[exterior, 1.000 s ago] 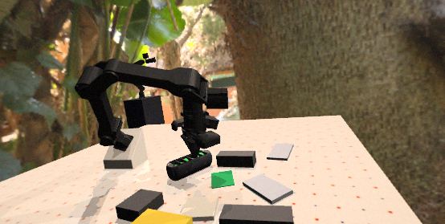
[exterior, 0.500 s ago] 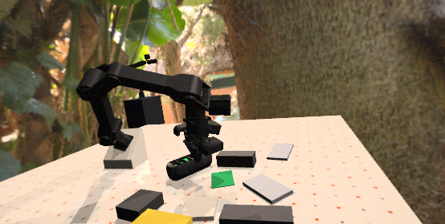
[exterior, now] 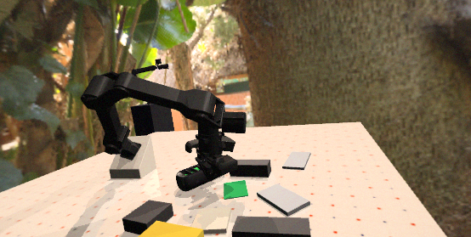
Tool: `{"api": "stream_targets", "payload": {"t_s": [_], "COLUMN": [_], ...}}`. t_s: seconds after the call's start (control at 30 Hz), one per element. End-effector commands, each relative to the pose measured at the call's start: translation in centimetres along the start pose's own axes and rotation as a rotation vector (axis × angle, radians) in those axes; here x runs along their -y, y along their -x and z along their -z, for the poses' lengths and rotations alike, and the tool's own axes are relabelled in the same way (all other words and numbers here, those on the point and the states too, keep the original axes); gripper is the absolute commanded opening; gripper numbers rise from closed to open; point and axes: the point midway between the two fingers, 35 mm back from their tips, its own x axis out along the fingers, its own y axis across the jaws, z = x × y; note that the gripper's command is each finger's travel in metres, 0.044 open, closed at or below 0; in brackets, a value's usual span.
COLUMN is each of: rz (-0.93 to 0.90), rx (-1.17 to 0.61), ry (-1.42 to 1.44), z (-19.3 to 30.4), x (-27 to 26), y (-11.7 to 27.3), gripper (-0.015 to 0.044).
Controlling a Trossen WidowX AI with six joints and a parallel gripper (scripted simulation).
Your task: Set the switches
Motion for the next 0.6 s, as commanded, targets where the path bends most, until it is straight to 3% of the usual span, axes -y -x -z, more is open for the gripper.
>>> {"api": "stream_targets", "payload": {"t_s": [0.0, 0.57], "rz": [-0.003, -0.003], "rx": [-0.007, -0.007], "ry": [0.008, 0.008], "z": [0.04, 0.03], "x": [-0.05, -0.56], "y": [-0.52, -0.63], "gripper": [0.0, 0.0]}}
